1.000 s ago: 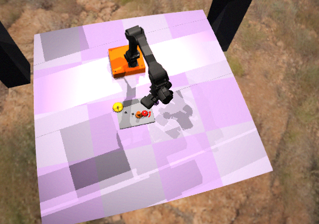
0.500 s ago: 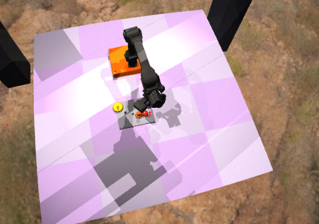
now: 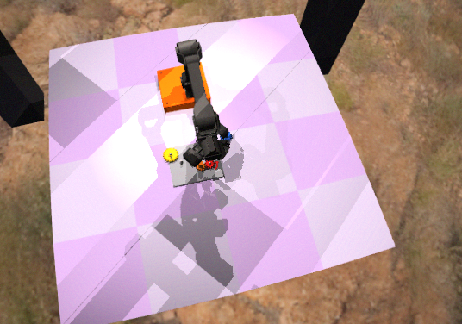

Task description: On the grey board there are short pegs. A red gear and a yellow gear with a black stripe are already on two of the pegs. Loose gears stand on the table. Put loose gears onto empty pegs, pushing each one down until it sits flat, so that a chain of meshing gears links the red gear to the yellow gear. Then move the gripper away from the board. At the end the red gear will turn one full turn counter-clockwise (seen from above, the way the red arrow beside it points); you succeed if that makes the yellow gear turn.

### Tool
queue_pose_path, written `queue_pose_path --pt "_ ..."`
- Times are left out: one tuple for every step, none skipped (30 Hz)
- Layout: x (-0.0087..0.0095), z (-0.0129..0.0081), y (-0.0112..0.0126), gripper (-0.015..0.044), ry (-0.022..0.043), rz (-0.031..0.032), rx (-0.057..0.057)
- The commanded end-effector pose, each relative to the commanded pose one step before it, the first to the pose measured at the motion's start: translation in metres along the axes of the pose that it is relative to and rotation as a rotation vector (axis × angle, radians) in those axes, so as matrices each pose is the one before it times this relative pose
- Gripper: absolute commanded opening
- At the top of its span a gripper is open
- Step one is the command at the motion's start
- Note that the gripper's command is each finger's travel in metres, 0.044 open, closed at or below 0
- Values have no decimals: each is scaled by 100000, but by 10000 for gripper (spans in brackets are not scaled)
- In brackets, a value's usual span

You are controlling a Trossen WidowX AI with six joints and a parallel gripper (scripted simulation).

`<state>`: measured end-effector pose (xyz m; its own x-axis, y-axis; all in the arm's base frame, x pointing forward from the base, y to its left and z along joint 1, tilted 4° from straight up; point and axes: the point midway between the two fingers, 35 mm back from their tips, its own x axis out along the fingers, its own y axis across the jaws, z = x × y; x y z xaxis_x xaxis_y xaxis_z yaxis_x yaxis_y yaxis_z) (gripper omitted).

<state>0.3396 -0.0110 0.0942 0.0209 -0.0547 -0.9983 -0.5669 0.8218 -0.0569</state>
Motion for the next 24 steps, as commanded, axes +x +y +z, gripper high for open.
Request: queue_pose_path --pt "501 -789 -663 0 775 -12 -354" --pt "87 -163 -191 0 29 -32 -8" --pt "87 -165 -190 0 30 -32 -8" --pt "87 -167 -188 0 30 -31 -8" --pt "87 -168 -187 0 31 -31 -8" --pt "87 -170 -185 0 31 -31 -8" --pt "87 -171 -183 0 32 -31 -8" --pt "87 -173 -182 0 33 -31 -8" --pt "87 -174 -180 0 33 -31 -8" --pt "87 -176 -179 0 34 -30 -8" --pt "87 -177 -177 0 35 -30 -8" --pt "87 -179 -176 0 35 -30 -8" --pt "87 -180 -174 0 36 -30 -8" --pt "87 -182 -172 0 36 -30 -8" --pt "87 -183 -171 0 37 -29 -8" --pt "87 -185 -169 0 38 -29 -8" --pt "87 -186 -167 0 38 -29 -8" --pt "87 -187 -166 0 39 -29 -8" --pt "87 -189 -164 0 39 -28 -8" --pt "72 -157 -134 0 33 -23 -7" --pt "43 -95 -80 0 20 -14 -4" --pt "14 -32 -27 0 7 -5 -1" --pt "-25 5 -1 0 -1 0 0" --pt "-40 7 -2 0 -1 0 0"
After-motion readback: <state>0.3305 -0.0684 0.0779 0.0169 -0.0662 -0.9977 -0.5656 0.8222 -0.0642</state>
